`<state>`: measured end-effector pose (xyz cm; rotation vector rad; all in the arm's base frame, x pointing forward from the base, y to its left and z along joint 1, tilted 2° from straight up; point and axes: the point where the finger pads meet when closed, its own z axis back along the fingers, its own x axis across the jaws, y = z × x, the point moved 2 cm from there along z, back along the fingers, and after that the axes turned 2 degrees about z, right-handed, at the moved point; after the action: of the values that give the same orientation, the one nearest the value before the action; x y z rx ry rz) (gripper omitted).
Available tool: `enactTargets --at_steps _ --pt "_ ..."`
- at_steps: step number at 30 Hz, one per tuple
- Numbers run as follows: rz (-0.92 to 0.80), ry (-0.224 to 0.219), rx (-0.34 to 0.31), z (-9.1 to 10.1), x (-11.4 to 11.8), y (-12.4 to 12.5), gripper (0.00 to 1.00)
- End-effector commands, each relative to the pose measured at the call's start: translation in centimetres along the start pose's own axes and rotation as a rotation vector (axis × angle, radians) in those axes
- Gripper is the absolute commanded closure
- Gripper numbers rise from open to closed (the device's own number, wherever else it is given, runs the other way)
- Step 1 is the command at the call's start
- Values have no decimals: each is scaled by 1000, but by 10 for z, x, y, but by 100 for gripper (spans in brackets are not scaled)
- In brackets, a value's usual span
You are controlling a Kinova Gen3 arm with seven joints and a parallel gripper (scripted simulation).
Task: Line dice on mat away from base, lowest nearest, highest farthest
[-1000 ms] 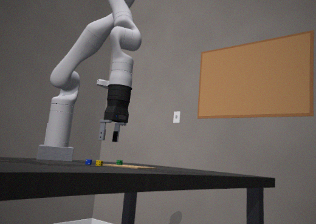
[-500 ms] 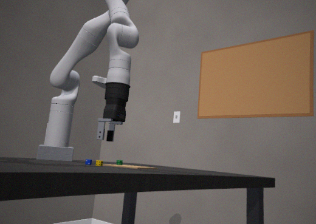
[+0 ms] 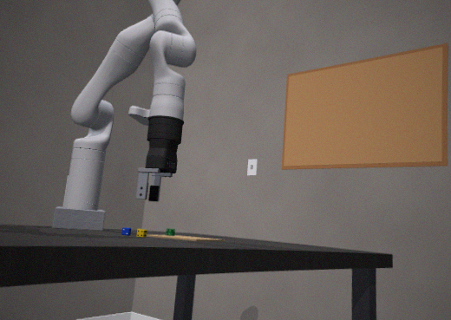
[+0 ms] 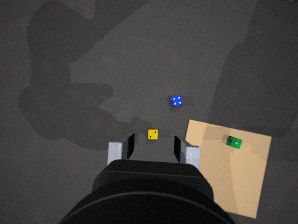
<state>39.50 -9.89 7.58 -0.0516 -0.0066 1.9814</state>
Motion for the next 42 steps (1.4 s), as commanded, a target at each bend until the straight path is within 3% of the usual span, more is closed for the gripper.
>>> enactTargets --at_steps 1,2,42 --pt "15 9 -5 0 -4 -2 0" --pt "15 9 -5 0 -4 -2 36" --pt "15 9 -5 0 -4 -2 36"
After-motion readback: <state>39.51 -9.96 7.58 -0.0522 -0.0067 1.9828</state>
